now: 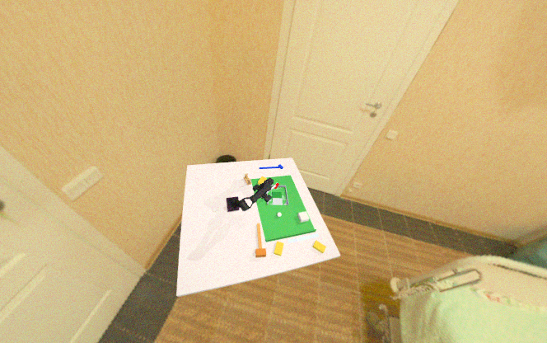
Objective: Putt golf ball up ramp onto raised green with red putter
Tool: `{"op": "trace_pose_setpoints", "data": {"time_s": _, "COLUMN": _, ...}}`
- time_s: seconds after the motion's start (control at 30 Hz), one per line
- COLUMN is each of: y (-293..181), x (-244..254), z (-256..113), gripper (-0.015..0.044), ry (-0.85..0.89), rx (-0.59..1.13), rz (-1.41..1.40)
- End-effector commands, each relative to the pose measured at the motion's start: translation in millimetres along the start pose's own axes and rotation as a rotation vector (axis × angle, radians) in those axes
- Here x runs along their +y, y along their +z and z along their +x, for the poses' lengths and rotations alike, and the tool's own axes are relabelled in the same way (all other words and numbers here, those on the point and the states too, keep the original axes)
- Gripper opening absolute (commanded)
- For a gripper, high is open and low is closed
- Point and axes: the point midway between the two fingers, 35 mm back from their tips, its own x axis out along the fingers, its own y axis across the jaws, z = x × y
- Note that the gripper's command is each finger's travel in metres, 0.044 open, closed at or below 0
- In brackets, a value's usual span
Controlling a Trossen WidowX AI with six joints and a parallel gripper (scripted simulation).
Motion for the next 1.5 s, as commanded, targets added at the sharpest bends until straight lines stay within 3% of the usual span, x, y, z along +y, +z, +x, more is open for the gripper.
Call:
{"op": "trace_pose_setpoints", "data": {"time_s": 0.0, "y": -19.7, "x": -18.2, "z": -4.3, "gripper": 0.0, "ry": -0.022, "rx": 0.008, "rz": 0.138}}
{"op": "trace_pose_setpoints", "data": {"time_s": 0.67, "y": -129.5, "x": -79.2, "z": -18.0, "gripper": 0.0, "ry": -0.147, "rx": 0.057, "rz": 0.795}}
{"op": "trace_pose_setpoints", "data": {"time_s": 1.47, "y": -135.4, "x": -84.4, "z": 24.8, "gripper": 0.0, "ry": -0.15, "rx": 0.056, "rz": 0.802}}
